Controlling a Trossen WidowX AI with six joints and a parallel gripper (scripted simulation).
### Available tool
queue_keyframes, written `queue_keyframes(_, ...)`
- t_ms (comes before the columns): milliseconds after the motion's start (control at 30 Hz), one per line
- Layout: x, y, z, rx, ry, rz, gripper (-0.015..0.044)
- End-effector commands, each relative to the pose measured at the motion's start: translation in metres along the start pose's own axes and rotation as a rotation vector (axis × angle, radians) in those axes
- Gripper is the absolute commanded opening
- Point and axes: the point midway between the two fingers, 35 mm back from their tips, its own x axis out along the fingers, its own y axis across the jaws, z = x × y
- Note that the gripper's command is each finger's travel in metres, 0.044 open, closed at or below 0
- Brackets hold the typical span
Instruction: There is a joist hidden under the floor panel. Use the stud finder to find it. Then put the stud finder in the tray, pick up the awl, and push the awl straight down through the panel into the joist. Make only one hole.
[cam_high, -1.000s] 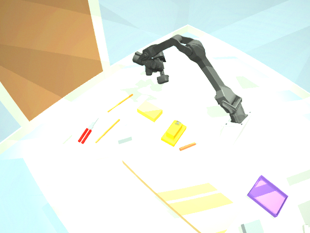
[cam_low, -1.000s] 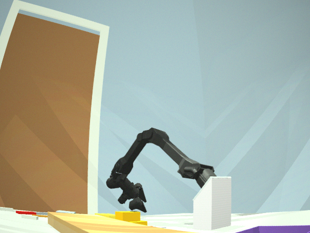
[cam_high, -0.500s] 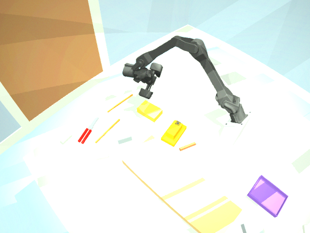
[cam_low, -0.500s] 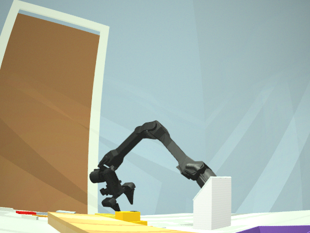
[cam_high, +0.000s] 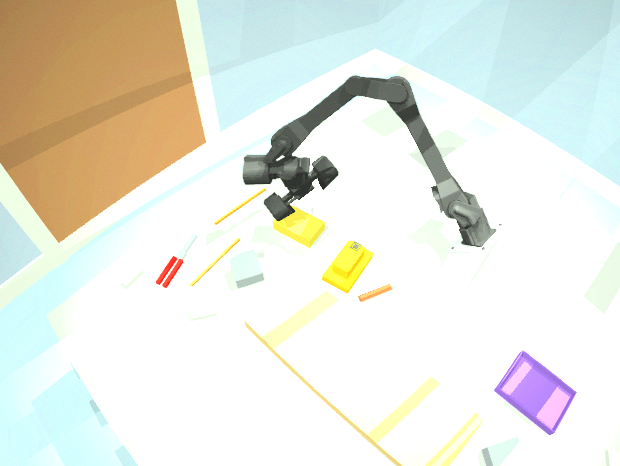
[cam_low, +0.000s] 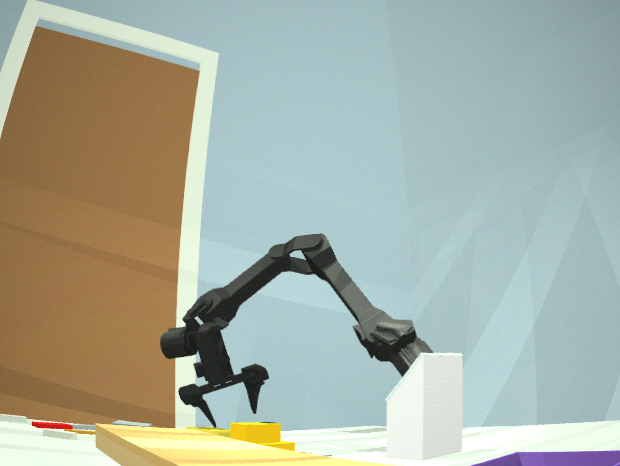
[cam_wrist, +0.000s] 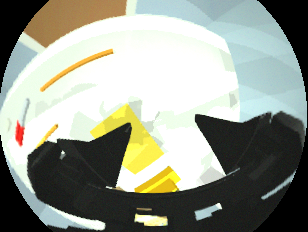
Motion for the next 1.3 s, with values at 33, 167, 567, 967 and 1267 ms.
queue_keyframes(33, -0.027, 0.014, -0.072, 0.429, 0.073, 0.049, 0.044)
queue_keyframes(167, -0.035, 0.013, -0.095, 0.575, 0.093, 0.05, 0.044)
queue_keyframes(567, -0.055, 0.002, -0.158, 1.004, 0.138, 0.042, 0.044)
queue_keyframes(967, -0.061, -0.006, -0.178, 1.163, 0.149, 0.037, 0.044)
queue_keyframes(1267, -0.061, -0.006, -0.178, 1.163, 0.149, 0.037, 0.044)
